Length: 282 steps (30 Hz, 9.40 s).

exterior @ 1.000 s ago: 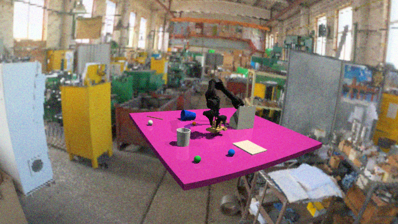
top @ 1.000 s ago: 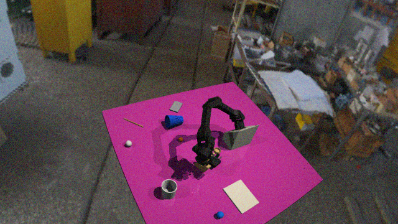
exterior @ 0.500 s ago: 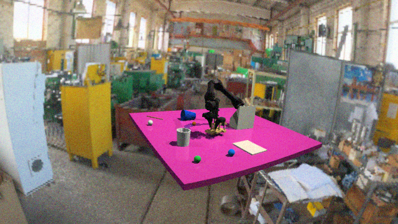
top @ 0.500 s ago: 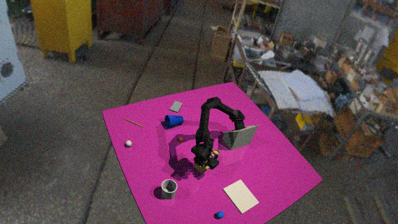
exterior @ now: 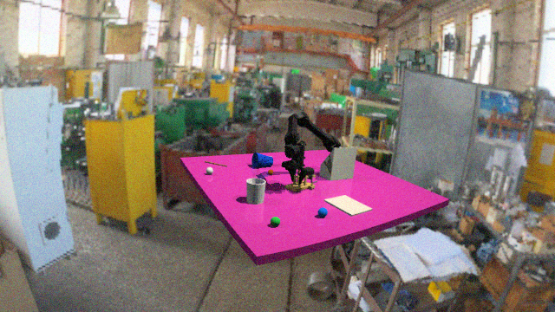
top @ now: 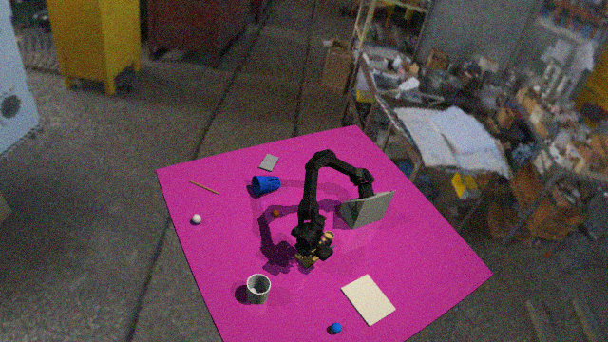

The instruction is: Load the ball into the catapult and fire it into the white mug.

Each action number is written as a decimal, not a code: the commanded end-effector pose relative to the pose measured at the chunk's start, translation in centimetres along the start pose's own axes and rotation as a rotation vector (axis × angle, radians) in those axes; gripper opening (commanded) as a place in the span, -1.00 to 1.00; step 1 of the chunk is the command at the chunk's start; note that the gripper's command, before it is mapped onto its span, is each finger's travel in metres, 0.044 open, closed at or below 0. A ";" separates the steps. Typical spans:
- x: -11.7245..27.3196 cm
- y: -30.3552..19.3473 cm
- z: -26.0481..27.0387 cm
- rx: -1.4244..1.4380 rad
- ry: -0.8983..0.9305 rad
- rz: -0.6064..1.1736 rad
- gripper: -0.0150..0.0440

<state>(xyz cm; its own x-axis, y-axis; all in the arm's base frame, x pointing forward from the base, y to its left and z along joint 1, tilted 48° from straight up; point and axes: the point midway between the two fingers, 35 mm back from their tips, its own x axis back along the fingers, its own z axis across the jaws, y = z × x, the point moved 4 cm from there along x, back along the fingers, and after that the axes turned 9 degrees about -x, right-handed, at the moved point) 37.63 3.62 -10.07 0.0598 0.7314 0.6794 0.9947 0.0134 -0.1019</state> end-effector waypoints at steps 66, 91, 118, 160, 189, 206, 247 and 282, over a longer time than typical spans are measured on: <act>3.0 -0.1 0.1 0.001 -0.002 -0.008 1.00; -0.5 -0.2 0.1 0.000 -0.005 -0.007 1.00; 4.8 -0.1 0.1 -0.008 0.005 -0.009 -0.49; 0.0 0.0 0.0 -0.007 0.001 -0.001 -0.40; 8.2 0.1 0.4 0.009 0.002 0.000 1.00; 4.8 -0.3 0.1 0.001 -0.001 -0.007 1.00; -0.2 -0.1 -0.1 -0.010 0.001 -0.010 0.82; 3.6 0.0 0.1 -0.002 0.003 -0.008 -0.49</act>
<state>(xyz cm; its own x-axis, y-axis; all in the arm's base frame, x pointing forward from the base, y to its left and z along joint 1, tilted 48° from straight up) 37.70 6.34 -7.71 0.0598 0.7313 0.6794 0.9952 0.0089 -0.0972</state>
